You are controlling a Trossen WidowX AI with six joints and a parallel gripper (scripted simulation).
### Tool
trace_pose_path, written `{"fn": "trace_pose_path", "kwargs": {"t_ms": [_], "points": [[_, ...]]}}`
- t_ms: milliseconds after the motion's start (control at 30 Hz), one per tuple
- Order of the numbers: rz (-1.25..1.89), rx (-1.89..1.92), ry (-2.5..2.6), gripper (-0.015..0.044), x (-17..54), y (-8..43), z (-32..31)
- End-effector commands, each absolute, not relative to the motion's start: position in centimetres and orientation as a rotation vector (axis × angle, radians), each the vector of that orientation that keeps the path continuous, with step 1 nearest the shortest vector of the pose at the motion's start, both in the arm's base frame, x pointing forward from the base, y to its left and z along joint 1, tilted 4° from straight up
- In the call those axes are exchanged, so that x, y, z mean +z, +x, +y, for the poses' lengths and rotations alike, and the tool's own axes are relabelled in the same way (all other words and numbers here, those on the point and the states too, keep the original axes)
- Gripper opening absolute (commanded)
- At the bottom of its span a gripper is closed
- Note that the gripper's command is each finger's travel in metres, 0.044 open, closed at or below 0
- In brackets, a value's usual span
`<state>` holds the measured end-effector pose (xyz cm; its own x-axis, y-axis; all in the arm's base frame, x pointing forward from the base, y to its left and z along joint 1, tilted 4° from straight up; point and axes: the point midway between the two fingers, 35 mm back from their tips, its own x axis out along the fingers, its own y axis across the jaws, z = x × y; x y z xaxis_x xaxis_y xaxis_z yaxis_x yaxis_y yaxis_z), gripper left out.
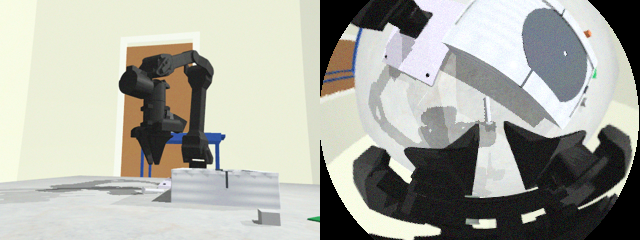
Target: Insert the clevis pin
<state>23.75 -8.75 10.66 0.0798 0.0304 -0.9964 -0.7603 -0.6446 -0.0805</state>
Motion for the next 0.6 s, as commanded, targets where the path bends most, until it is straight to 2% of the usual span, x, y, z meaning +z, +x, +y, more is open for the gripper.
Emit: {"fn": "trace_pose_path", "kwargs": {"t_ms": [0,333,567], "points": [[0.820,1.552,-1.619,0.0160,10.64,23.77,-8.77],[1.345,0.934,-0.749,0.0160,10.85,24.02,-9.03],[1.524,0.597,-0.312,0.0160,10.97,24.17,-9.19]]}}
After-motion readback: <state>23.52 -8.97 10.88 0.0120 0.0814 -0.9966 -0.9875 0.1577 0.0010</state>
